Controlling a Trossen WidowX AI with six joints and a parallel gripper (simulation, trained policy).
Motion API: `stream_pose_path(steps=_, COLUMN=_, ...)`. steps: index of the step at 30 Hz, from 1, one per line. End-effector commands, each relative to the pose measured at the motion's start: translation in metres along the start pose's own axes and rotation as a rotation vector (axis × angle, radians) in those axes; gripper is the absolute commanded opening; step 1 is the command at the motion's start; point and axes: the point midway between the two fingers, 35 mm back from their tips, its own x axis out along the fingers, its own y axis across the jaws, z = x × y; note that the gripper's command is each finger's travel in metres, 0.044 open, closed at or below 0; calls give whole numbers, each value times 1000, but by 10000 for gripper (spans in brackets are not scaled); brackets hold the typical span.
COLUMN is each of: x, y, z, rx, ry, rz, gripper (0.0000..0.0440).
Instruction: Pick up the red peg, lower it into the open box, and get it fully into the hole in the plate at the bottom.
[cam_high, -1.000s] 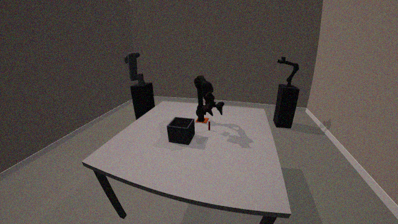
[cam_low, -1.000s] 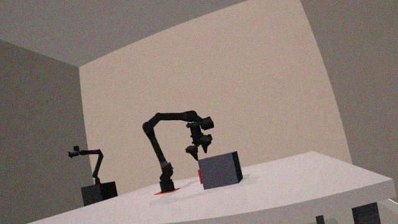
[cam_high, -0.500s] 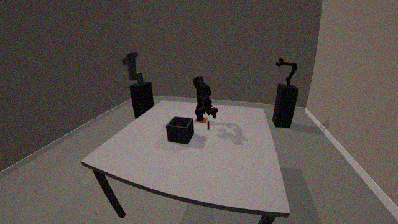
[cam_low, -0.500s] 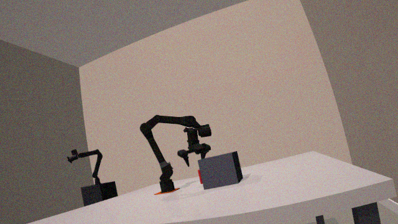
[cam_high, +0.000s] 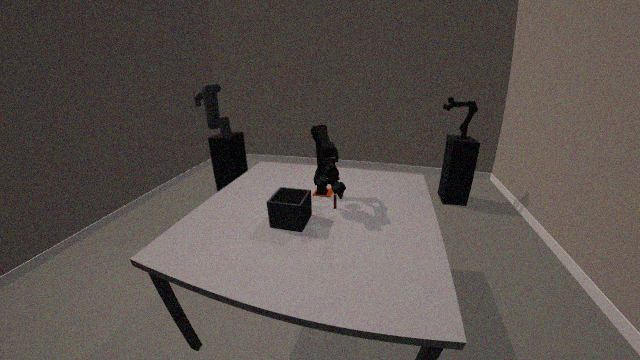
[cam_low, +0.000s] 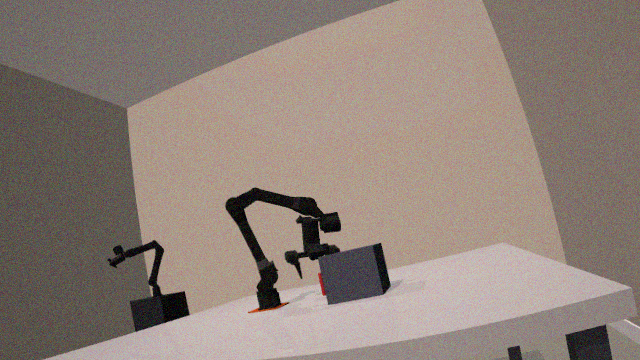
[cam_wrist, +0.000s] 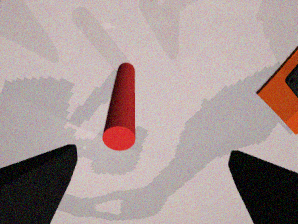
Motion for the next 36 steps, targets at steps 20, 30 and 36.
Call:
stream_pose_path(steps=20, x=27, y=13, z=20, rx=91, ry=-46, rz=15, gripper=69)
stream_pose_path(steps=30, x=3, y=29, z=11, rx=43, ry=3, rz=148, gripper=5)
stream_pose_path(steps=36, x=-24, y=36, z=5, rx=3, ry=14, rz=248, gripper=0)
